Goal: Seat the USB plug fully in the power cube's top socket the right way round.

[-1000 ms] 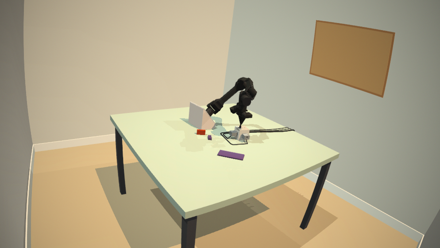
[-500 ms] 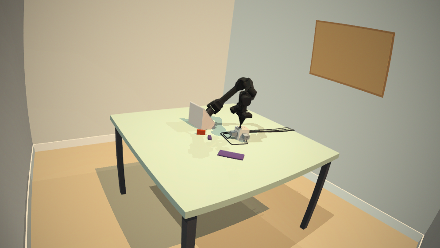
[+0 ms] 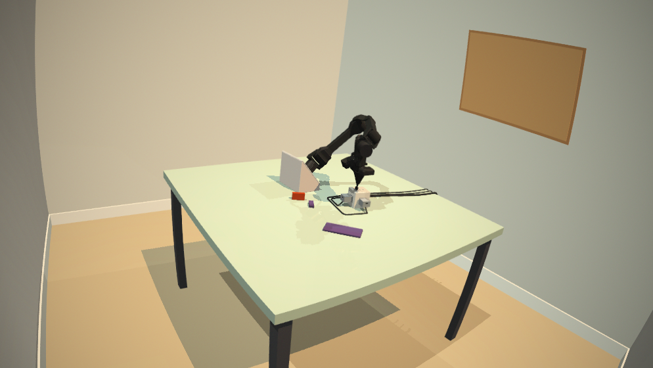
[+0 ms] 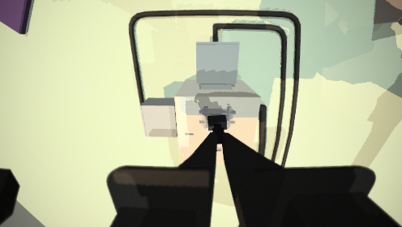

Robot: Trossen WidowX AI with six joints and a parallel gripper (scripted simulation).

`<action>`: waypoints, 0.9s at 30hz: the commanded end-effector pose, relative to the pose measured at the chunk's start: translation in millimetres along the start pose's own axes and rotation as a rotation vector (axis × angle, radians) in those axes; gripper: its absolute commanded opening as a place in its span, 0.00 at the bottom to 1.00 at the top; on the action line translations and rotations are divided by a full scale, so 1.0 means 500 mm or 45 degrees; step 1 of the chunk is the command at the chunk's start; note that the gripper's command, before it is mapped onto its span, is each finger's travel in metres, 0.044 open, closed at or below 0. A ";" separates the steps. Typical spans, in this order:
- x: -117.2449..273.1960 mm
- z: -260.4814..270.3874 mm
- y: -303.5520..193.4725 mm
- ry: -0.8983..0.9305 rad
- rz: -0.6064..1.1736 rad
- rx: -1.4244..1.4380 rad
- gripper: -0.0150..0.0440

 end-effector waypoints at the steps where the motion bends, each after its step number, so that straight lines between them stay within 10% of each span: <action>1: -0.006 -0.001 -0.002 -0.006 0.000 0.005 0.25; 8: 0.000 0.000 0.000 0.000 0.000 0.000 0.42; 27: 0.002 0.000 0.000 0.000 0.000 0.000 0.42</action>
Point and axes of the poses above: the point midway between the two fingers, 35 mm back from their tips, its own x axis back along the fingers, its own z axis across the jaws, y = z × x, the point moved 2 cm from there along x, back along the fingers, and after that the axes turned 14 degrees about -x, right-handed, at the moved point
